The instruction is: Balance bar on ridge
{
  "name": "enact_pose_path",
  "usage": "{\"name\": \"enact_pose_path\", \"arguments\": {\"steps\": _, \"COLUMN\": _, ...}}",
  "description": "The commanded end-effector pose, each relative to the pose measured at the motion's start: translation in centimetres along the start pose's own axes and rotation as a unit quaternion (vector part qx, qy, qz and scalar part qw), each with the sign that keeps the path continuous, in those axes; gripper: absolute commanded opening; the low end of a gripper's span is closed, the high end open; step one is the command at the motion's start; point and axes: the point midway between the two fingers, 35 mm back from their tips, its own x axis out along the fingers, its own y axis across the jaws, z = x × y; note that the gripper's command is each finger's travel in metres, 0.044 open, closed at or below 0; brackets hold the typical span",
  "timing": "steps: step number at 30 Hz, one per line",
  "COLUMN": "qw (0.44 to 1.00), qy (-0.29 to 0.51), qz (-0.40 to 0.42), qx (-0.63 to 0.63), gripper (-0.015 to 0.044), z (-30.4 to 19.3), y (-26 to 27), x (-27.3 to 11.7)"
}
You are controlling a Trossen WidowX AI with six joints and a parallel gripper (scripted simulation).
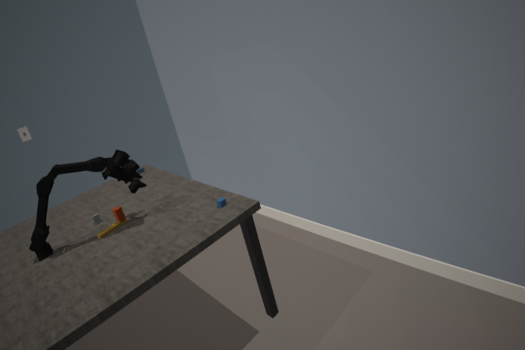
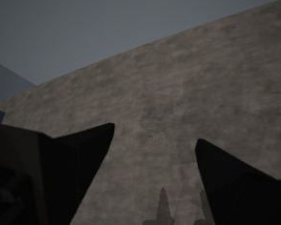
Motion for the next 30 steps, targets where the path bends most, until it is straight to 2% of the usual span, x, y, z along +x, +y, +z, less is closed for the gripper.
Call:
{"name": "enact_pose_path", "arguments": {"steps": 1, "qw": 0.997, "qy": 0.015, "qz": -0.016, "qx": 0.068, "gripper": 0.0315, "z": -0.8, "y": -0.2, "x": -0.5}}
{"name": "enact_pose_path", "arguments": {"steps": 15, "qw": 0.952, "qy": 0.047, "qz": -0.074, "qx": 0.293, "gripper": 0.0315, "z": -3.5, "y": -0.8, "x": -2.1}}
{"name": "enact_pose_path", "arguments": {"steps": 30, "qw": 0.847, "qy": 0.057, "qz": -0.150, "qx": 0.507, "gripper": 0.0315, "z": -6.4, "y": -1.4, "x": -4.2}}
